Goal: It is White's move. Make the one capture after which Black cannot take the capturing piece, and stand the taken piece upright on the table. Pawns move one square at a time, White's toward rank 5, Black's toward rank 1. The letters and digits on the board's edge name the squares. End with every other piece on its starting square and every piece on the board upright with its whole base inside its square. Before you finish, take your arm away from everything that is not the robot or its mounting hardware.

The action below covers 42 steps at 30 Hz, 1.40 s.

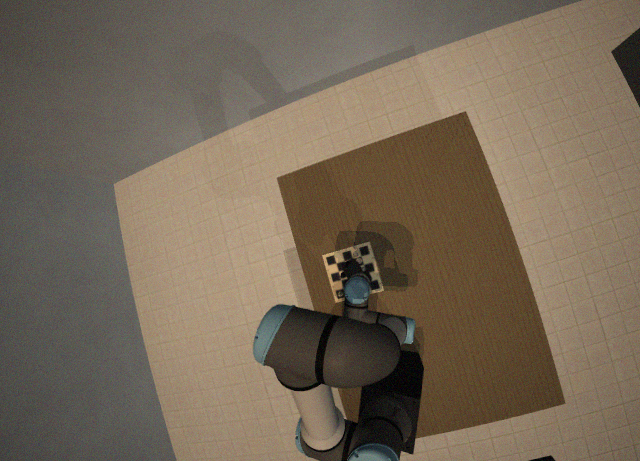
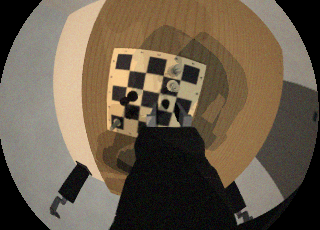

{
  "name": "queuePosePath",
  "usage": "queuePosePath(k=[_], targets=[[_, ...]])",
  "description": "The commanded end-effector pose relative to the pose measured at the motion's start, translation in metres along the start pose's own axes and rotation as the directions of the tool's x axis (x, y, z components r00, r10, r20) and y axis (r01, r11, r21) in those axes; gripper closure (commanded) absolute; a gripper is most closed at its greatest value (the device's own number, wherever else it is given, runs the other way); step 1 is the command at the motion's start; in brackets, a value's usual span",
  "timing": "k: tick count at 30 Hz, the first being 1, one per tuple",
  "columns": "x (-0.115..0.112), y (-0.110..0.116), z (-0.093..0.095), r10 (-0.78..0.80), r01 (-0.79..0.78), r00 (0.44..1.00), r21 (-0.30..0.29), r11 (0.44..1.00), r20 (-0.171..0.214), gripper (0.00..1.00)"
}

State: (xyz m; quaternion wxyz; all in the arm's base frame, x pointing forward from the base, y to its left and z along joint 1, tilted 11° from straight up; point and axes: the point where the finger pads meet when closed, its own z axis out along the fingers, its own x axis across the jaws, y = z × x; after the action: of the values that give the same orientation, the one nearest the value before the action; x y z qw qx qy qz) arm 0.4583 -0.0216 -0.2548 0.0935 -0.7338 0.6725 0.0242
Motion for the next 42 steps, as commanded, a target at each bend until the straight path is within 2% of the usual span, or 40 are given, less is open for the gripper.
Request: queuePosePath(k=[1,11,19,42], targets=[[0.000,-0.002,0.005,-0.003,0.003,1.000,0.003,1.000,-0.002,0.32],[0.000,-0.002,0.024,-0.003,0.003,1.000,0.003,1.000,-0.002,0.32],[0.000,-0.002,0.032,-0.003,0.003,1.000,0.003,1.000,-0.002,0.32],[0.001,-0.003,0.032,-0.002,0.002,1.000,0.003,1.000,-0.003,0.32]])
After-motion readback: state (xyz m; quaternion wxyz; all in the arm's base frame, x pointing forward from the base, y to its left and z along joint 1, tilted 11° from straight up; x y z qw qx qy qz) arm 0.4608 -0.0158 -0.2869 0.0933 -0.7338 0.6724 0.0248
